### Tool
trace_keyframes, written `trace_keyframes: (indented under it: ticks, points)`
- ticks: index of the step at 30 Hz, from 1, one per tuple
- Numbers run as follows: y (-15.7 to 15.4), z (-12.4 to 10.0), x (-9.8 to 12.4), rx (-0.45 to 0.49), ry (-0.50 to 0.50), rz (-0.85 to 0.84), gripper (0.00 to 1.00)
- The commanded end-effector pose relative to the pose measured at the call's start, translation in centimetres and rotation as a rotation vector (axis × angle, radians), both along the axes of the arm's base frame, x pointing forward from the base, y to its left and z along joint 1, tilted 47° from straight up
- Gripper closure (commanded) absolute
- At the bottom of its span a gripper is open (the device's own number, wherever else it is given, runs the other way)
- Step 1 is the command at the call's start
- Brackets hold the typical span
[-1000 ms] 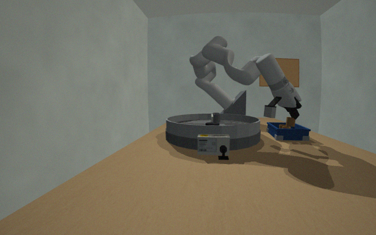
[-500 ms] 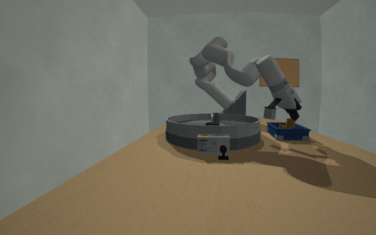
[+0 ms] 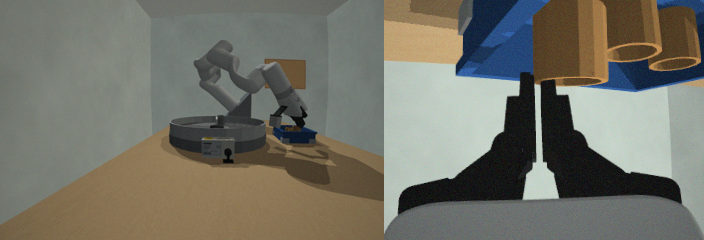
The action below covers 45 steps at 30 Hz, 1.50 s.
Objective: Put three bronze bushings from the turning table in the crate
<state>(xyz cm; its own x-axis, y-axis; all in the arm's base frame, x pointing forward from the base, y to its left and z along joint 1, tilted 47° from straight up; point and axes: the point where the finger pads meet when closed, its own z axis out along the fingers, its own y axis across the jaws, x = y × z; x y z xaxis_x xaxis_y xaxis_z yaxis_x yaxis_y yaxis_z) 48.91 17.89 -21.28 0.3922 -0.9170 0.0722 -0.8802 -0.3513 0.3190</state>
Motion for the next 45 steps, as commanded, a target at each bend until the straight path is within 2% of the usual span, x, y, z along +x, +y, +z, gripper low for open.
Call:
trace_keyframes:
  ticks: [1,45]
  points:
    - [-0.23,-0.24,0.2,0.002,-0.004,0.002,1.0]
    - [-1.1,-1.04,0.27,0.002,-0.004,0.002,1.0]
